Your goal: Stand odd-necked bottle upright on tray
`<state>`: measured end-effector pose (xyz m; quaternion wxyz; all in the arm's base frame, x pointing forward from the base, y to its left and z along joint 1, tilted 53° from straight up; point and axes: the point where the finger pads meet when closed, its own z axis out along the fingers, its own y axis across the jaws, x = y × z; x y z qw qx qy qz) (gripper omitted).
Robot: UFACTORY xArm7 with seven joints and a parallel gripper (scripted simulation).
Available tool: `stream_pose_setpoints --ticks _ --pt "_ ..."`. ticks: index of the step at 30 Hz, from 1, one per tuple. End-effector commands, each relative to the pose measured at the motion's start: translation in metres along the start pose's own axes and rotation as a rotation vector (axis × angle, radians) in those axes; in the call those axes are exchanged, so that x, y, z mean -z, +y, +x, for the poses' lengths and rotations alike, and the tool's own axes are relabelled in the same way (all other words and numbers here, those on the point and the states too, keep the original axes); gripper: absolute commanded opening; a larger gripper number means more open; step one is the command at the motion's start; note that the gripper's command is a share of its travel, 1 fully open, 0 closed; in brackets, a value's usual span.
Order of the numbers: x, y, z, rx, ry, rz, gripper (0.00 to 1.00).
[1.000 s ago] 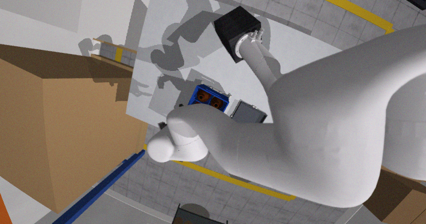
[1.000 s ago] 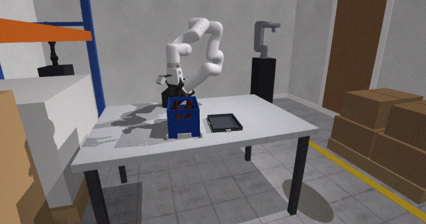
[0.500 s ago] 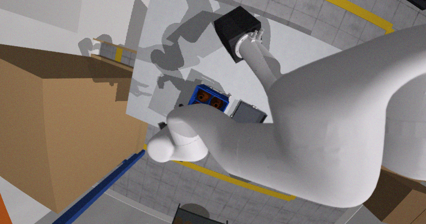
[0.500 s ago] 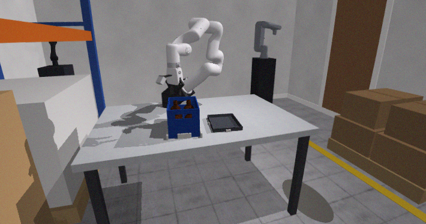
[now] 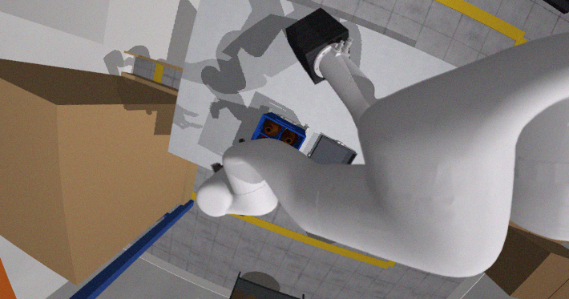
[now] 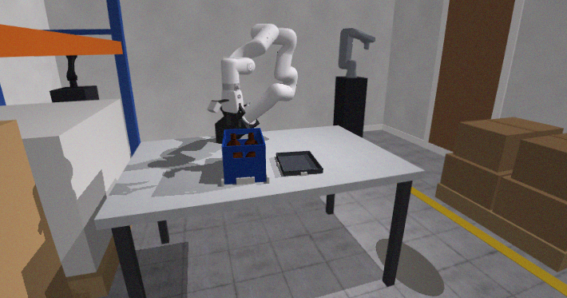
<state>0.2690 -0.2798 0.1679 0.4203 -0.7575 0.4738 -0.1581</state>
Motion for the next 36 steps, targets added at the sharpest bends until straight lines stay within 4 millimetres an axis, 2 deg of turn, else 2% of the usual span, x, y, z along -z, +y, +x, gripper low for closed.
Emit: stream_pose_setpoints --ticks 1,17,36 --pt "0.001 0.000 0.001 0.000 0.004 0.000 0.65" --pt "-0.007 0.000 0.002 -0.001 0.004 0.000 0.65" --pt "-0.029 -0.001 0.003 -0.001 0.004 0.000 0.65"
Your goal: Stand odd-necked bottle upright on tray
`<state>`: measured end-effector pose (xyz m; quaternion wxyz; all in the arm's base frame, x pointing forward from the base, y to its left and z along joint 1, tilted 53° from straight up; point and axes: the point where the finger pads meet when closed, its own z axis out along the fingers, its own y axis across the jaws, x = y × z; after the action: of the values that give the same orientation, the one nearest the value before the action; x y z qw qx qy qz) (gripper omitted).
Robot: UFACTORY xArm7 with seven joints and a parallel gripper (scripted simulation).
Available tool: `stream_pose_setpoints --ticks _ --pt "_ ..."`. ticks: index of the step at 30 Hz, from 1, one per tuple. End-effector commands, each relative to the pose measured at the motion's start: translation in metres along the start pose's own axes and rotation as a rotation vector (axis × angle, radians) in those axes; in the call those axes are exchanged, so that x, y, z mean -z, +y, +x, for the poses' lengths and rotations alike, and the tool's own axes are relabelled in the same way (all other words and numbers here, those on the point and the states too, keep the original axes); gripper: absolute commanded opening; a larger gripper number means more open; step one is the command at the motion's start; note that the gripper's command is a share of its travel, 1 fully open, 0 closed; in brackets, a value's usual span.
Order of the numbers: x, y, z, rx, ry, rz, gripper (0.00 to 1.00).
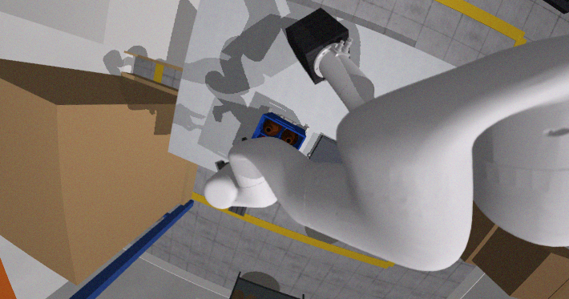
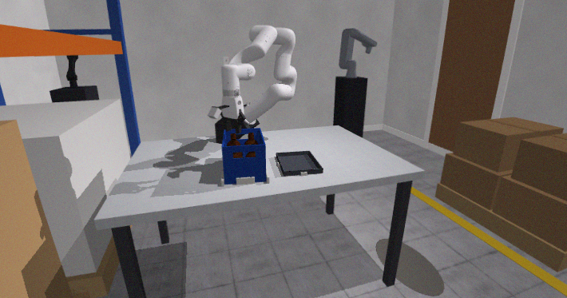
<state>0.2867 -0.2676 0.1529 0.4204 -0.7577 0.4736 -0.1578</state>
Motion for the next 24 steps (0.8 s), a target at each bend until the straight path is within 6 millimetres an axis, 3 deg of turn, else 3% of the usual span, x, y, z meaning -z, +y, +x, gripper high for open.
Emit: stream_pose_setpoints --ticks 1,24 --pt "-0.004 0.000 0.002 -0.001 0.004 0.000 0.65" --pt "-0.016 0.000 0.003 -0.001 0.004 0.000 0.65"
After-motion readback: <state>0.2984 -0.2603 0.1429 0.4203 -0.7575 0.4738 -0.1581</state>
